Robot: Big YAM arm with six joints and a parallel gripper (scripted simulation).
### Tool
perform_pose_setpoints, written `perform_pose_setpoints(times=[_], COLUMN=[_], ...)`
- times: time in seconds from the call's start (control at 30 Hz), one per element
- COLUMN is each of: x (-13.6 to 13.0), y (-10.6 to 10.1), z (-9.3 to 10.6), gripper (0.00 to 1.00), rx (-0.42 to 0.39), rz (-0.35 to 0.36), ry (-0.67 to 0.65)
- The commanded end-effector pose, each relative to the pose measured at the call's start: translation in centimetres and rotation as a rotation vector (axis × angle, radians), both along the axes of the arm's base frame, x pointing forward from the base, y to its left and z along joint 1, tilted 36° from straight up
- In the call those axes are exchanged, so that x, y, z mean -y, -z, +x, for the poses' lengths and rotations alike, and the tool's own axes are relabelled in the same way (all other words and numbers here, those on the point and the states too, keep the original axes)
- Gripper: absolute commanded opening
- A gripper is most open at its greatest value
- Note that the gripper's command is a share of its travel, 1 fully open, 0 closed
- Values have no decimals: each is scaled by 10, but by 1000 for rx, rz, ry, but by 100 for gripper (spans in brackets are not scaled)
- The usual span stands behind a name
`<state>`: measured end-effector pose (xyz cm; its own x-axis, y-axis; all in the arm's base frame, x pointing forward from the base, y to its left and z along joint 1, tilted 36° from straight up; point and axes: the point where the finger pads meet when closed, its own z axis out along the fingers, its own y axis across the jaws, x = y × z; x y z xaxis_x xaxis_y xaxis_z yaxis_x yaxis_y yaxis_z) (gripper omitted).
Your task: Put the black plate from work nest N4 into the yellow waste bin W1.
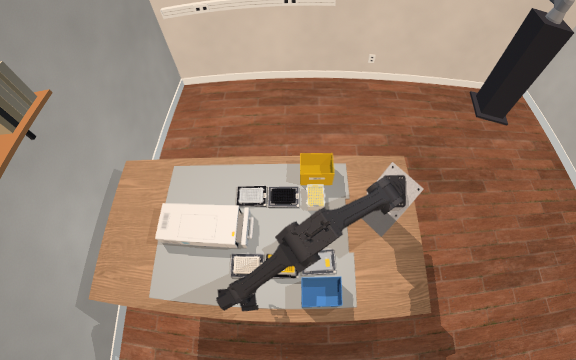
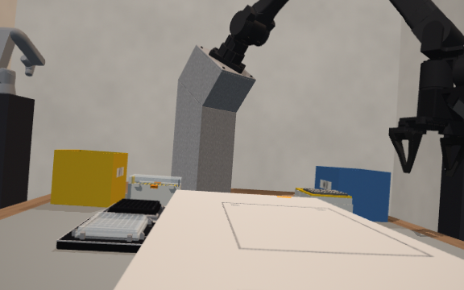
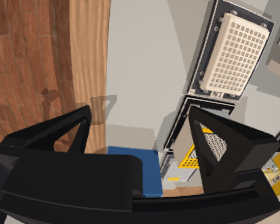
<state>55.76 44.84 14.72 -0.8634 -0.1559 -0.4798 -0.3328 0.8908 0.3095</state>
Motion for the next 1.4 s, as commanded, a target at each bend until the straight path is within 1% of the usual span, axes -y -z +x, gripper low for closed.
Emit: perform_pose_setpoints(times=[0.0, 0.53, 0.57, 0.63, 0.8, 0.83, 0.87, 0.9, 1.03, 1.1, 1.13, 1.2, 1.37], x=[0, 0, 12, 22, 47, 47, 53, 57, 76, 76, 72, 91, 115], y=[-8, -8, -24, -22, -19, -19, -13, -16, -10, -10, 23, -5, 2], z=[1, 1, 8, 9, 12, 12, 11, 12, 12, 12, 7, 12, 10], gripper=[100, 100, 0, 0, 0, 0, 0, 0, 0, 0, 0, 0, 0], rx=[10, 10, 29, 38, 39, 39, 19, 29, 29, 29, -21, 20, 20], rz=[7, 7, 38, 29, 28, 28, 21, 28, 26, 26, 3, 28, 26], ry=[1, 1, 32, 14, 14, 14, 24, 24, 24, 24, 18, 34, 35])
